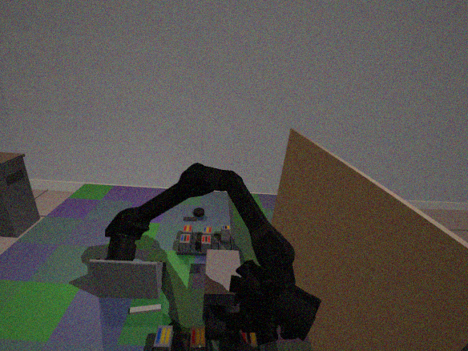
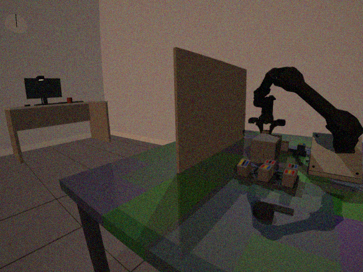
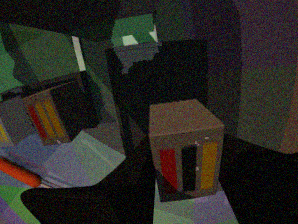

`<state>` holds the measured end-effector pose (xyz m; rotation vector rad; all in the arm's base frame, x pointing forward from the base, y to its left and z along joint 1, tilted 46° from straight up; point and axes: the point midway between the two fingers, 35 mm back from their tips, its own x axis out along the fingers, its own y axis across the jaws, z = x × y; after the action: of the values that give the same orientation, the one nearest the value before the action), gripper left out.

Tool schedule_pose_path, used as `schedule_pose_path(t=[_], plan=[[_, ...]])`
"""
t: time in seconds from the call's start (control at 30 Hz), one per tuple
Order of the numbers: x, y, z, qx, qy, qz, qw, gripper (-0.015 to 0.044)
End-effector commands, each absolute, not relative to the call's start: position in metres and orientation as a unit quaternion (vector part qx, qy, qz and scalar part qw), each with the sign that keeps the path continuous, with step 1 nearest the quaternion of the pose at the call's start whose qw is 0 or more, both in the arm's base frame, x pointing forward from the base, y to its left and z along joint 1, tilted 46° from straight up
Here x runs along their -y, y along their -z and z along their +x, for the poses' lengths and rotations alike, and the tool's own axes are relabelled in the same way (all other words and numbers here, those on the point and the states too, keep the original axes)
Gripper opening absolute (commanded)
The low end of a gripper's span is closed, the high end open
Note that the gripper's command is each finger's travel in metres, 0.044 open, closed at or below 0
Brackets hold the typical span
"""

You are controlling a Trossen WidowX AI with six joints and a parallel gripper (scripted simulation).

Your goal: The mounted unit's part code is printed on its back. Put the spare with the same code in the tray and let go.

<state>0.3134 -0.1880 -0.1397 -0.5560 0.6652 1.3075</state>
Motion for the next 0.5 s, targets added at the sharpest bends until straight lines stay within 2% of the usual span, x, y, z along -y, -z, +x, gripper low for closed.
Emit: schedule_pose_path(t=[0.0, 0.47], plan=[[0.1846, 0.1425, 0.313, -0.3, -0.588, -0.246, 0.71, 0.0], [0.1755, 0.1502, 0.3132, -0.299, -0.588, -0.246, 0.71, 0.0]])
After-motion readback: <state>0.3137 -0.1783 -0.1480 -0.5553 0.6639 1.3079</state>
